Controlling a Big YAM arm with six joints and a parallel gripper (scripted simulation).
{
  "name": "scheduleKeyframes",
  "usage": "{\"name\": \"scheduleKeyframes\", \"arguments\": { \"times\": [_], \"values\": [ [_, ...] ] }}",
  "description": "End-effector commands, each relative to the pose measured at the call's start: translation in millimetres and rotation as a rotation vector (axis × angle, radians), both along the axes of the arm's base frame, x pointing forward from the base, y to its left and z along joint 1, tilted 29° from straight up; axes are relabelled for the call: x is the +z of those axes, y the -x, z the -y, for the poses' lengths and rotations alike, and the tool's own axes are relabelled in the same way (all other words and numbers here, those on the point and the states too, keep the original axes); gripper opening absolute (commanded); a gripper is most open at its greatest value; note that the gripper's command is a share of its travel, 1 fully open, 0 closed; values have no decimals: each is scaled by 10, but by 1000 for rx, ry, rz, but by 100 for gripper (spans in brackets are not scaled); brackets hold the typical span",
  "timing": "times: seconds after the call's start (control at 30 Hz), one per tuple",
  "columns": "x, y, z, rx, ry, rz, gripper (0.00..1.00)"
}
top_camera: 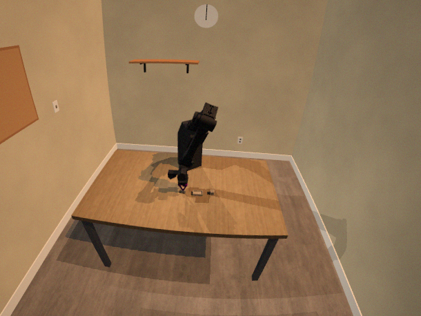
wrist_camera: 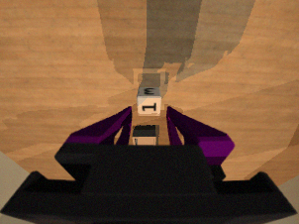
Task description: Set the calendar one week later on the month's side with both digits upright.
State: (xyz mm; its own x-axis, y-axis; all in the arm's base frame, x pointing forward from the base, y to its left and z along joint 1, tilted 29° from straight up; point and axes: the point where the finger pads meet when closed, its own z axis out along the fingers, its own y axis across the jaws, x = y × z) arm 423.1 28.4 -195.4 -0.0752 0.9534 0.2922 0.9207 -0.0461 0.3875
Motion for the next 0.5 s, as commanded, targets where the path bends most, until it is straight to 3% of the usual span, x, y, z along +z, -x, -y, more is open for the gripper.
{"name": "scheduleKeyframes", "arguments": {
  "times": [0.0,0.47],
  "values": [
    [-45,-62,-48,1,0,9,45],
    [-211,-138,-29,-17,0,9,45]
  ]
}}
